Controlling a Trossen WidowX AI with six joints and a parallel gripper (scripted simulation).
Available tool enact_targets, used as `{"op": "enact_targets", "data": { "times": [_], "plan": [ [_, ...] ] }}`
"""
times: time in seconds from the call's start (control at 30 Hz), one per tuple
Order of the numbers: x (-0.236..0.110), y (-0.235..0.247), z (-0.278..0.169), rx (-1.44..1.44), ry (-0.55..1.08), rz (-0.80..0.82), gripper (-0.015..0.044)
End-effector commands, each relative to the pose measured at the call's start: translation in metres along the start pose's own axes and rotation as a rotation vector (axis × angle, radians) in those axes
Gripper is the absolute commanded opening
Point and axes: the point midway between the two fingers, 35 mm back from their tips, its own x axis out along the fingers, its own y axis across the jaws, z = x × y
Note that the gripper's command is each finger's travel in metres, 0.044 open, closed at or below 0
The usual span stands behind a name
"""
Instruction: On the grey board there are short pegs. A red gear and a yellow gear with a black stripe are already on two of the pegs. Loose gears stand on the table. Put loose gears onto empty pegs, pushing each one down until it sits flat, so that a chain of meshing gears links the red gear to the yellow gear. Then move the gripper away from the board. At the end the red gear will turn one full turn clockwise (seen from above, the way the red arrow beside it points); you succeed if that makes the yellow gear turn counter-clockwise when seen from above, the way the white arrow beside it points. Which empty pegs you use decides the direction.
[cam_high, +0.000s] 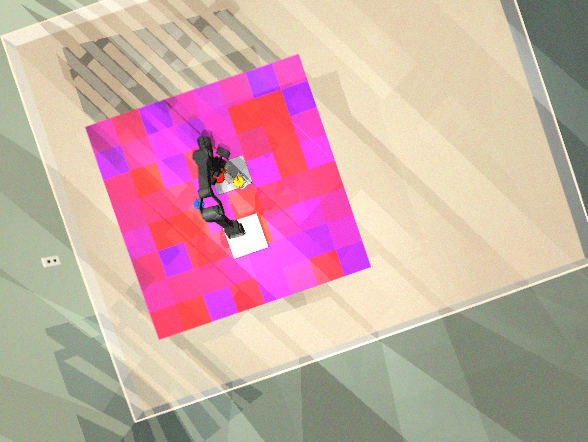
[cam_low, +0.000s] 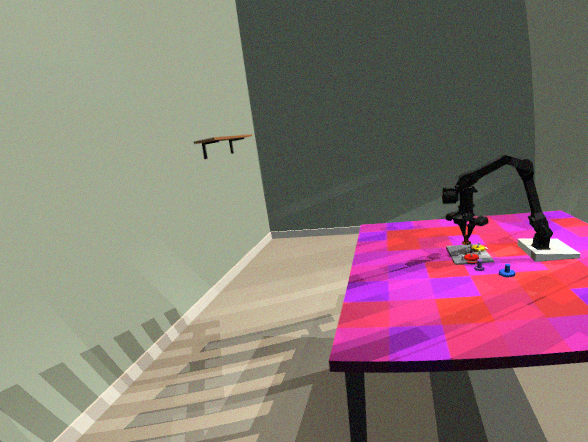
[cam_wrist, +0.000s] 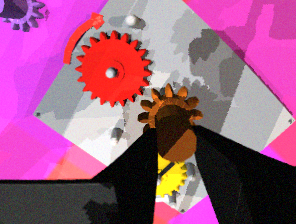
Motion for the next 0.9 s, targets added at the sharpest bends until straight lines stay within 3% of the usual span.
{"op": "enact_targets", "data": {
  "times": [0.0, 0.4, 0.87],
  "plan": [
    [-0.001, 0.000, 0.000, -0.007, 0.002, -0.002, 0.0000],
    [0.000, 0.000, 0.000, -0.015, 0.002, -0.002, 0.0000],
    [0.018, 0.000, -0.001, -0.230, 0.003, -0.001, 0.0000]
  ]
}}
